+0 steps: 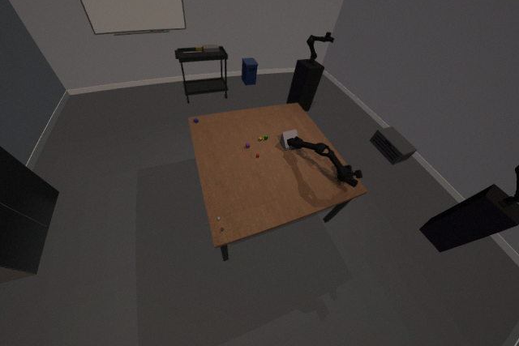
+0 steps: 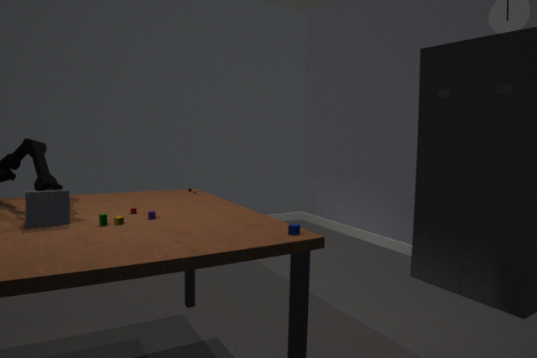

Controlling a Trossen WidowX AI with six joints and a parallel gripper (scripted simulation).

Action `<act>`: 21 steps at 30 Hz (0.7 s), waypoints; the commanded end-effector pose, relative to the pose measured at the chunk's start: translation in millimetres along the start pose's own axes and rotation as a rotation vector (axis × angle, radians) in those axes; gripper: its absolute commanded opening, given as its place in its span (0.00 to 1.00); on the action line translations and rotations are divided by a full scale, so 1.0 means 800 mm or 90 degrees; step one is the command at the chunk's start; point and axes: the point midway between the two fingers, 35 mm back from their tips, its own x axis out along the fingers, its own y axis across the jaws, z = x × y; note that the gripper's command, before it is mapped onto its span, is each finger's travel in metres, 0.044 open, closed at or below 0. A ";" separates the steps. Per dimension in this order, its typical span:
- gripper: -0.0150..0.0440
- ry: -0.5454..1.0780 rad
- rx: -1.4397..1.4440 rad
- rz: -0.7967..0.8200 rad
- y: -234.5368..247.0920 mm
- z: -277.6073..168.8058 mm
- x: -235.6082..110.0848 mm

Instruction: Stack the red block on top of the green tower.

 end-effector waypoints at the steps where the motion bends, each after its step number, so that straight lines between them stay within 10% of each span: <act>1: 1.00 0.062 0.052 0.007 0.007 -0.026 -0.037; 21: 1.00 0.399 0.361 -0.011 0.074 -0.123 -0.259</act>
